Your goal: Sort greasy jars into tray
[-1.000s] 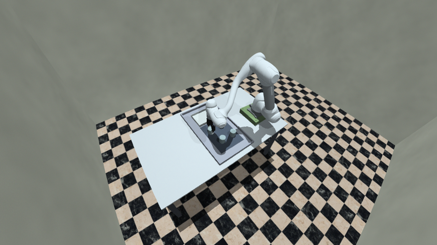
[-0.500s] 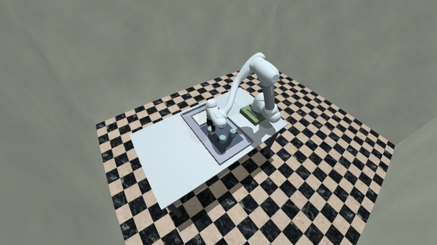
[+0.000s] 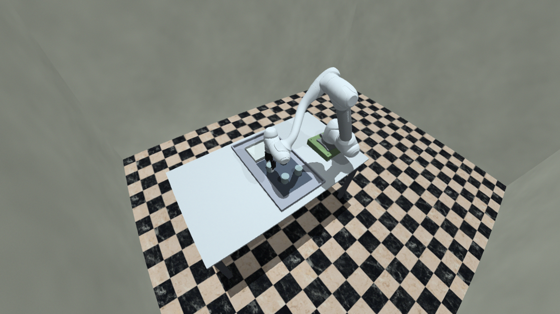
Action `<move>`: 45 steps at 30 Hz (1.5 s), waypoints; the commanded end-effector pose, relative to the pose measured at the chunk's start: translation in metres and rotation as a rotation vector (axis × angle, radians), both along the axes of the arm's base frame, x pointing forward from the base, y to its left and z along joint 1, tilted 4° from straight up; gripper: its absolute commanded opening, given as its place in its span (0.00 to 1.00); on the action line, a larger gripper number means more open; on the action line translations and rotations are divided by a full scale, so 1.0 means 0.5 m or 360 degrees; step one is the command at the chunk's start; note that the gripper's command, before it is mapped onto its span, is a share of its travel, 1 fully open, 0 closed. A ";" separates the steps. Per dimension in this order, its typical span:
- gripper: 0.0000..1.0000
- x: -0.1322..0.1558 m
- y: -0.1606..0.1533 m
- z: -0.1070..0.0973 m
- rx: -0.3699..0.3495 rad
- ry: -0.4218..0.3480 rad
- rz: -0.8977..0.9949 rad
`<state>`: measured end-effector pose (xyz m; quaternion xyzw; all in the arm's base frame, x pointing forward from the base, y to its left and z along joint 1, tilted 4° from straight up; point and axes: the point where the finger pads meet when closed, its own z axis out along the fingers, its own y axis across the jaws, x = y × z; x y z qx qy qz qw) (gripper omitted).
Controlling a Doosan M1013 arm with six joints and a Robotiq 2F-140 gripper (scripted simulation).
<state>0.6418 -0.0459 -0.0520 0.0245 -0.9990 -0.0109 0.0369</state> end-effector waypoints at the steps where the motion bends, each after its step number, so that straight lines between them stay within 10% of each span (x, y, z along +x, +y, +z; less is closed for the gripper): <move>1: 0.35 0.000 0.000 0.000 0.0000 0.0000 0.0000; 12: 0.35 0.000 0.000 0.000 0.0000 0.0000 0.0000; 13: 0.00 0.000 0.000 0.000 0.0000 0.0000 0.0000; 45: 0.00 0.007 -0.002 0.089 0.0000 0.0000 0.0000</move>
